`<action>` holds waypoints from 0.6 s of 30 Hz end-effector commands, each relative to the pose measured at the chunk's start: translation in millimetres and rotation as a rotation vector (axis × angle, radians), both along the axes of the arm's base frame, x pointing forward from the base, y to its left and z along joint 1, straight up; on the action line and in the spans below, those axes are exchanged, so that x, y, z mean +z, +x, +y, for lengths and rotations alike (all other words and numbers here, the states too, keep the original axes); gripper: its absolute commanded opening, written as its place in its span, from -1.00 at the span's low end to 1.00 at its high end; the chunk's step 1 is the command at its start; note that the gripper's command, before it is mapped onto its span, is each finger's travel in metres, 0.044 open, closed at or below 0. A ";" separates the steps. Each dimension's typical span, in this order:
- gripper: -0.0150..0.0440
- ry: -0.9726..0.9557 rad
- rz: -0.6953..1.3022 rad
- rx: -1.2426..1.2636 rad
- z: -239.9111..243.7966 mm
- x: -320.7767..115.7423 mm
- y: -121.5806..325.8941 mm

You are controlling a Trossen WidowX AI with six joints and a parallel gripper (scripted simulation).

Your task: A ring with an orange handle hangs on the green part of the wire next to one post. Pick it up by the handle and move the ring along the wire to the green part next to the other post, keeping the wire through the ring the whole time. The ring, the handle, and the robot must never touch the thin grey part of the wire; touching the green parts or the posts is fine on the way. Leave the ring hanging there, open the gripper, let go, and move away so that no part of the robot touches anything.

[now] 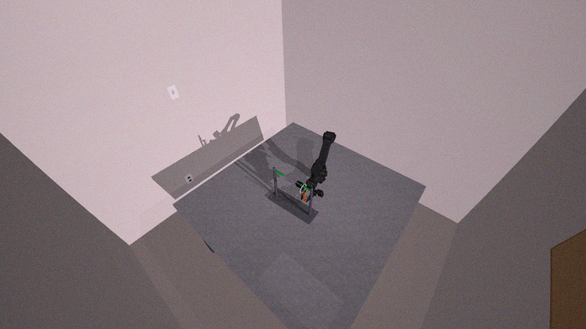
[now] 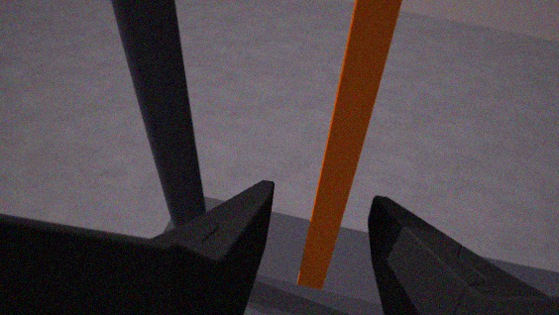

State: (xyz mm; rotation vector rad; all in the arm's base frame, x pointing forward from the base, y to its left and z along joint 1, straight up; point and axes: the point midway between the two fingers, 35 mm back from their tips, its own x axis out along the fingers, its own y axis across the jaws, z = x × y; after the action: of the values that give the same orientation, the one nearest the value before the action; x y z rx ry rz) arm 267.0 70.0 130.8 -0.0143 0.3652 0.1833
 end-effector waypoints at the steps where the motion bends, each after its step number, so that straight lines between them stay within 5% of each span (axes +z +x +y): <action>1: 0.05 0.003 -0.006 -0.007 -1.9 3.6 -5.2; 18: 0.05 0.004 -0.005 -0.011 -7.4 9.5 -28.5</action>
State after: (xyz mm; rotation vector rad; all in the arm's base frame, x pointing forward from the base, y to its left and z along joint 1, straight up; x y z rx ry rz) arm 240.0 64.1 139.2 -0.0126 0.3645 0.1801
